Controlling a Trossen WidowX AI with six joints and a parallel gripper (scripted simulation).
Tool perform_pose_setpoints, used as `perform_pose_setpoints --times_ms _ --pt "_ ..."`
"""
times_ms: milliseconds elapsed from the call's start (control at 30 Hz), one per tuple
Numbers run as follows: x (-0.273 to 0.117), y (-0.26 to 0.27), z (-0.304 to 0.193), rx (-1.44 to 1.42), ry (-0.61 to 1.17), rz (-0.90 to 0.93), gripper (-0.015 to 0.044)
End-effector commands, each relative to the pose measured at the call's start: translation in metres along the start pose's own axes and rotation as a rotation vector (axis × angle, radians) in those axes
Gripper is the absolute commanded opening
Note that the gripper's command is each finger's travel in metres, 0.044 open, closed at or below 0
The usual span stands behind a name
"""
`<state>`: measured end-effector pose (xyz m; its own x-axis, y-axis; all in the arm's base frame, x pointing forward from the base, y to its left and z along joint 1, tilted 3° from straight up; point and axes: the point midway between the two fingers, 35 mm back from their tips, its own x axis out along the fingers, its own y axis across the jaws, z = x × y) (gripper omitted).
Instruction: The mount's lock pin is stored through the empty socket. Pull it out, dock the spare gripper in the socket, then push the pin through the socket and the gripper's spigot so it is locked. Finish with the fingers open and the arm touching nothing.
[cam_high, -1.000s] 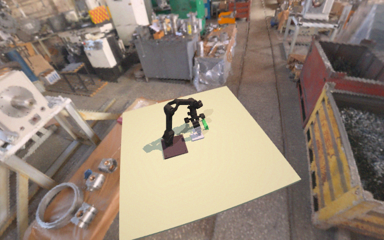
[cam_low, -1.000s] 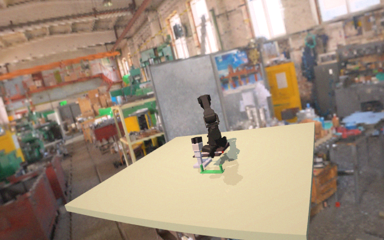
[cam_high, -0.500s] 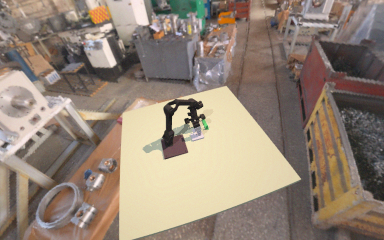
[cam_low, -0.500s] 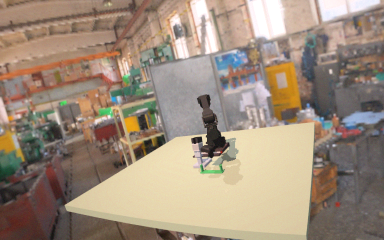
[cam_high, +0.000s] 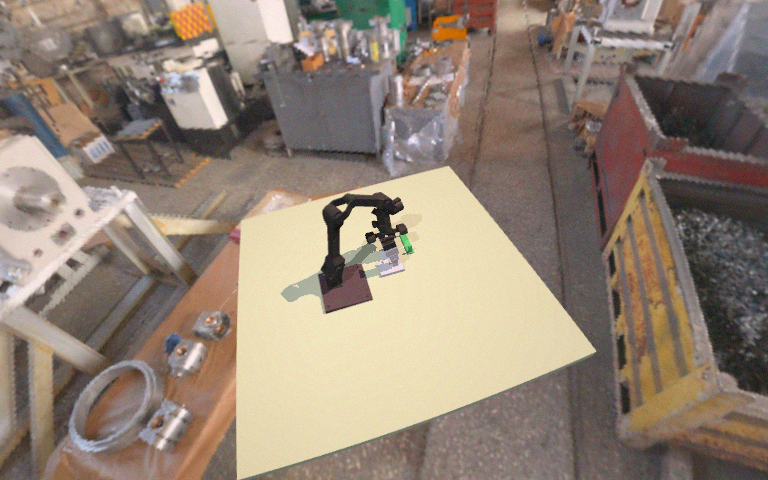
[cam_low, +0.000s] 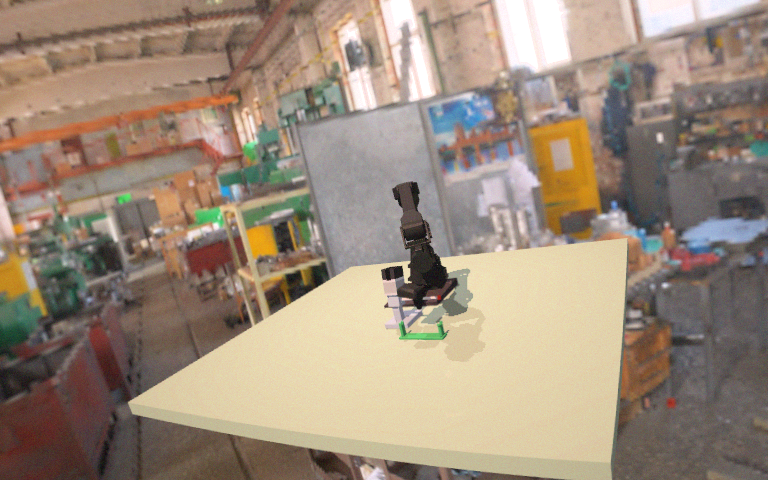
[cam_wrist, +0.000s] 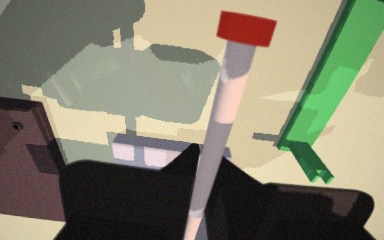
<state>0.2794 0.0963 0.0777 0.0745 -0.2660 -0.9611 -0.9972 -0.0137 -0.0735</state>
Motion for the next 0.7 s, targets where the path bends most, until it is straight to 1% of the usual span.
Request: perform_pose_setpoints --times_ms 0,667 --pt "0.001 0.000 -0.003 -0.001 0.003 -0.001 0.0000" --pt "0.004 0.000 -0.014 -0.001 0.002 0.001 0.0000"
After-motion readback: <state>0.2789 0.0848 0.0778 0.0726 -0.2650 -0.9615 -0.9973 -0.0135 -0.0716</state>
